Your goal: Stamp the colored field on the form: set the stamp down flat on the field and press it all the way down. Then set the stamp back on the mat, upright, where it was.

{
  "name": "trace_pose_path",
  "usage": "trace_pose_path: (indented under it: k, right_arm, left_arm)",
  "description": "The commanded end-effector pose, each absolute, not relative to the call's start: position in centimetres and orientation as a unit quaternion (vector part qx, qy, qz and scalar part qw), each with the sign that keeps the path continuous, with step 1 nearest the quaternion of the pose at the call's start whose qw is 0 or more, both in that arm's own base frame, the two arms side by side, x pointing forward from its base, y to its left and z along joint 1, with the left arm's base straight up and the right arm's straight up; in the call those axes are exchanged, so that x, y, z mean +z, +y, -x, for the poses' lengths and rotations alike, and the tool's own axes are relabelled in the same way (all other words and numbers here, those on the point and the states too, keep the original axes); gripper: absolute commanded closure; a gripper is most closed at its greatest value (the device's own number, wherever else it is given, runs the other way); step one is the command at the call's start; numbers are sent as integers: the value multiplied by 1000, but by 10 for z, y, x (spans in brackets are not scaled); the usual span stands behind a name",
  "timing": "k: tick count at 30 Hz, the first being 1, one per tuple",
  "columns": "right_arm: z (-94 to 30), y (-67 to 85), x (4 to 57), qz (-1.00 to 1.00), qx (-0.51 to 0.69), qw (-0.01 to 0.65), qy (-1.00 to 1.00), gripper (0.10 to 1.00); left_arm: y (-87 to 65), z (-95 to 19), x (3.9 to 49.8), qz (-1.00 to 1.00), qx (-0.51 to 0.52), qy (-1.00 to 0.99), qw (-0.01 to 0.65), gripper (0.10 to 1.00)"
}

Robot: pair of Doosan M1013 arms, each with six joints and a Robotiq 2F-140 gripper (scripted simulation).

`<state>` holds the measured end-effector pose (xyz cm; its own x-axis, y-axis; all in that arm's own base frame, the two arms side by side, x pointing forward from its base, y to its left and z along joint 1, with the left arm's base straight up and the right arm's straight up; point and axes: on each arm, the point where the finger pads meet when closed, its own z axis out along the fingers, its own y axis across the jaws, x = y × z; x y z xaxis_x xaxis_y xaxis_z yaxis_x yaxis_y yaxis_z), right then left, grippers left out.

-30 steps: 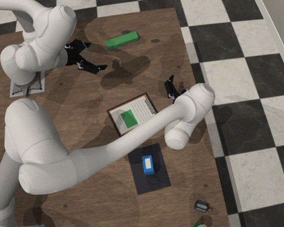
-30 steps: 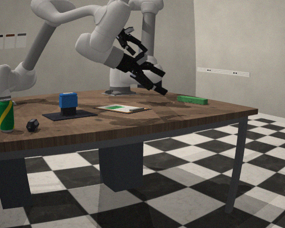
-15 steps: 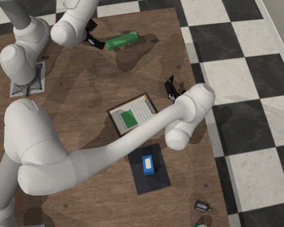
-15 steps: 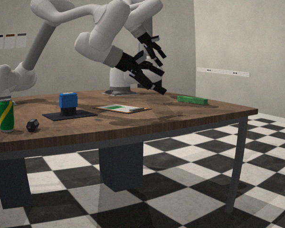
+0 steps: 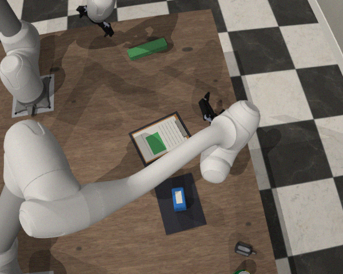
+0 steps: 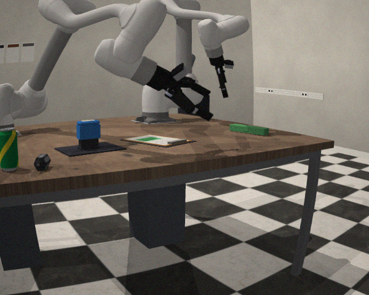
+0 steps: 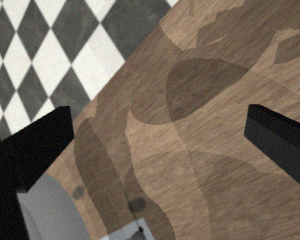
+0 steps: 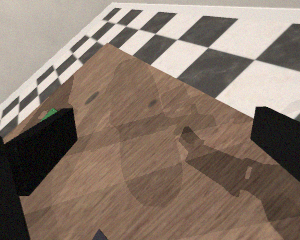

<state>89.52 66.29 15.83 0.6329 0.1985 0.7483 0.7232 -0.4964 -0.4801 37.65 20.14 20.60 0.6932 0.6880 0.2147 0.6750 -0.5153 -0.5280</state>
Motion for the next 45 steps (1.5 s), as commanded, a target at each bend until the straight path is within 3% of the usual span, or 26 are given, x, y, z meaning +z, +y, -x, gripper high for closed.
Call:
trace_pose_path:
  k: [1,13,24,45]
  right_arm:
    - [-894,658,163,806,-315,413,-285,98]
    - [-891,646,169,809,-307,412,-287,98]
    - [-886,628,178,814,-296,409,-289,98]
    - [-873,583,196,828,-267,398,-291,98]
  left_arm:
    - [241,-344,195,859,76,-421,281,98]
    - [306,-243,168,820,210,-493,199,98]
    - [336,-122,143,759,309,-572,37,98]
    - [326,11,123,659,298,-655,-219,98]
